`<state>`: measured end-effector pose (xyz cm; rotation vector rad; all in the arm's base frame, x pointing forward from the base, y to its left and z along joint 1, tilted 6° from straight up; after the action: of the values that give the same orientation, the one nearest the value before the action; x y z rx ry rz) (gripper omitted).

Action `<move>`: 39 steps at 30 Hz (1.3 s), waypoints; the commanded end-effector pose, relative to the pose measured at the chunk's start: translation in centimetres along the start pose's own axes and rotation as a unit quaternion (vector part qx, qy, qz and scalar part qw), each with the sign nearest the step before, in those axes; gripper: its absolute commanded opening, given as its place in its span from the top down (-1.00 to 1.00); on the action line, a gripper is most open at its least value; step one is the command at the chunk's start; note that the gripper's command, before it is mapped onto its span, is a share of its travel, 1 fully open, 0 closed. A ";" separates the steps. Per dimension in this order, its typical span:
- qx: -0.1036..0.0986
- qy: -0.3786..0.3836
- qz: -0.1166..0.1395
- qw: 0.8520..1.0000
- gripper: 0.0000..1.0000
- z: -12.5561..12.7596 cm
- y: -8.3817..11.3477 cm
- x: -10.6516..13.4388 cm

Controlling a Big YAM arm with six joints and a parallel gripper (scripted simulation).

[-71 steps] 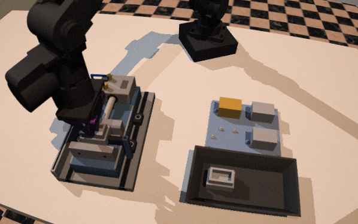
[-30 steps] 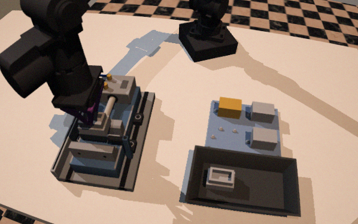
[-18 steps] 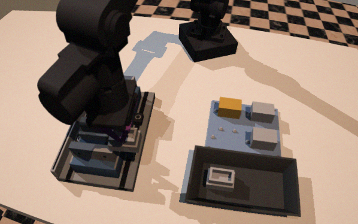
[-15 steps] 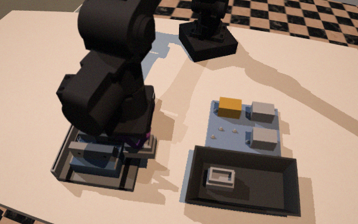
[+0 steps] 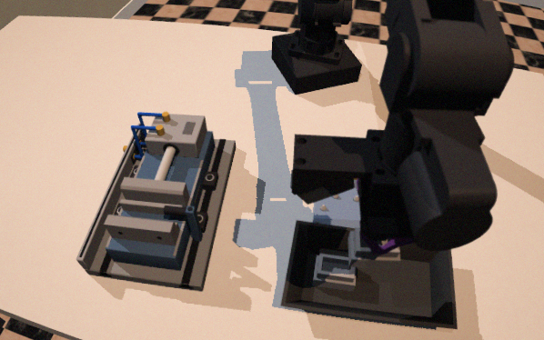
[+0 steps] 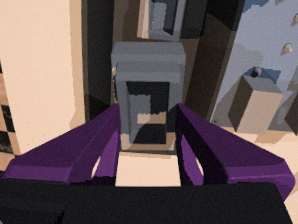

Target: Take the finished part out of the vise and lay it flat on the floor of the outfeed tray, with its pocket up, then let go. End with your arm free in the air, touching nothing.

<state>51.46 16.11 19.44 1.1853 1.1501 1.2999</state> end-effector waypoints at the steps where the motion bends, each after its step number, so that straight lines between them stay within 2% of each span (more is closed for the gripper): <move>1: -0.048 -0.049 0.012 0.998 1.00 1.5 4.8 0.9; 2: -0.050 -0.059 0.013 0.997 1.00 1.5 4.9 1.1; 3: -0.049 -0.053 0.014 0.997 1.00 1.0 4.9 2.9; 6: -0.049 -0.054 0.017 0.997 1.00 0.1 4.9 5.5; 11: -0.047 -0.056 0.020 0.997 1.00 -0.7 4.8 7.6; 13: -0.048 -0.056 0.020 0.997 1.00 -0.8 4.4 7.6; 15: -0.049 -0.067 0.019 0.996 1.00 -0.4 4.3 6.6; 19: -0.044 -0.068 0.017 0.997 1.00 -0.3 4.3 6.8; 22: -0.043 -0.058 0.018 0.997 1.00 -0.7 4.3 7.9; 39: -0.043 -0.061 0.018 0.997 1.00 -0.6 4.3 7.5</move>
<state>49.22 22.88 21.26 1.2238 1.0438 1.2451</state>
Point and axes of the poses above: the point where the finger pads meet when closed, its own y axis back along the fingers, its own z axis across the jaws, x = y × z, the point moved 5 cm from there along y, back along the fingers, and after that the axes turned 10 degrees about -y, right-handed, at the moved point
